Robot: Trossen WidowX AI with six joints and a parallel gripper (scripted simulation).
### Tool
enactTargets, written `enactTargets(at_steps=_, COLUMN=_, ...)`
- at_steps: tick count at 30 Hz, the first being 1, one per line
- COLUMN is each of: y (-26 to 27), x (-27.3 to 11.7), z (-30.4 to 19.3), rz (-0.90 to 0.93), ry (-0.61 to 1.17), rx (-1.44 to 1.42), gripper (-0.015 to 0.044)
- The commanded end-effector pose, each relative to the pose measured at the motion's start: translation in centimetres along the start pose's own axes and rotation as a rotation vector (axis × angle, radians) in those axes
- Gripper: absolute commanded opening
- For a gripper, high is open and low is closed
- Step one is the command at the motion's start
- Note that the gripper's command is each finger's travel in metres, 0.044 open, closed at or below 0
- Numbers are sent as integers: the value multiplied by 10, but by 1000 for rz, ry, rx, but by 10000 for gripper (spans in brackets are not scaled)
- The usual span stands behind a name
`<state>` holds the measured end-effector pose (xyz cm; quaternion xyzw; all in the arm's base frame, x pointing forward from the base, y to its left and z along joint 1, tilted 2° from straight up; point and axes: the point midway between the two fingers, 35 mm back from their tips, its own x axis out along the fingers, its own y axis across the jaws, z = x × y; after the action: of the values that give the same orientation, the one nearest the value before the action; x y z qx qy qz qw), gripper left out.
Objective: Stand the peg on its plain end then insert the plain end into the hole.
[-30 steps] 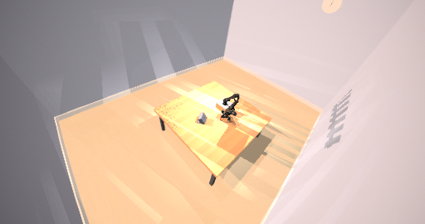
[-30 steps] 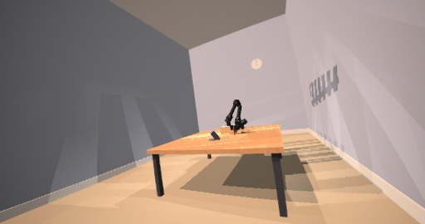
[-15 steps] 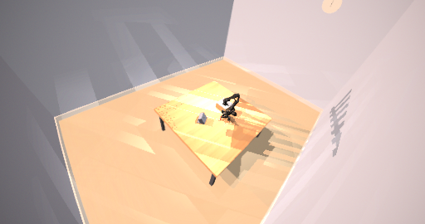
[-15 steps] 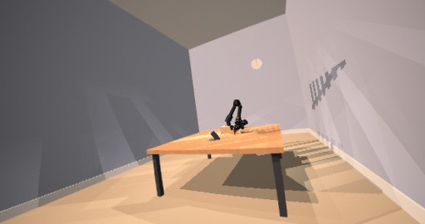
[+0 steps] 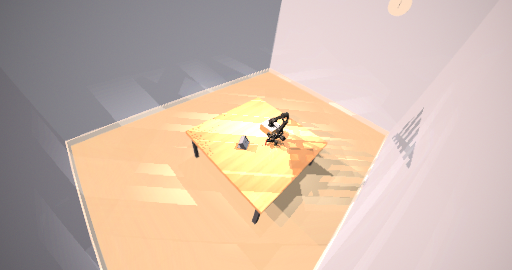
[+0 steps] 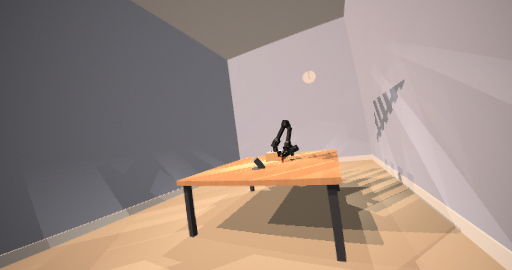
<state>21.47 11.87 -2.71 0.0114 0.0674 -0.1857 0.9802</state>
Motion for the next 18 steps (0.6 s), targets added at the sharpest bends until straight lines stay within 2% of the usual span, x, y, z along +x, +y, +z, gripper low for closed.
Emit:
enactTargets(at_steps=1, y=0, x=-1, z=-1, rz=0, ry=1, rx=0, gripper=51)
enactTargets(at_steps=18, y=-4, x=-4, z=-2, rz=-5, ry=-17, rx=-5, gripper=51)
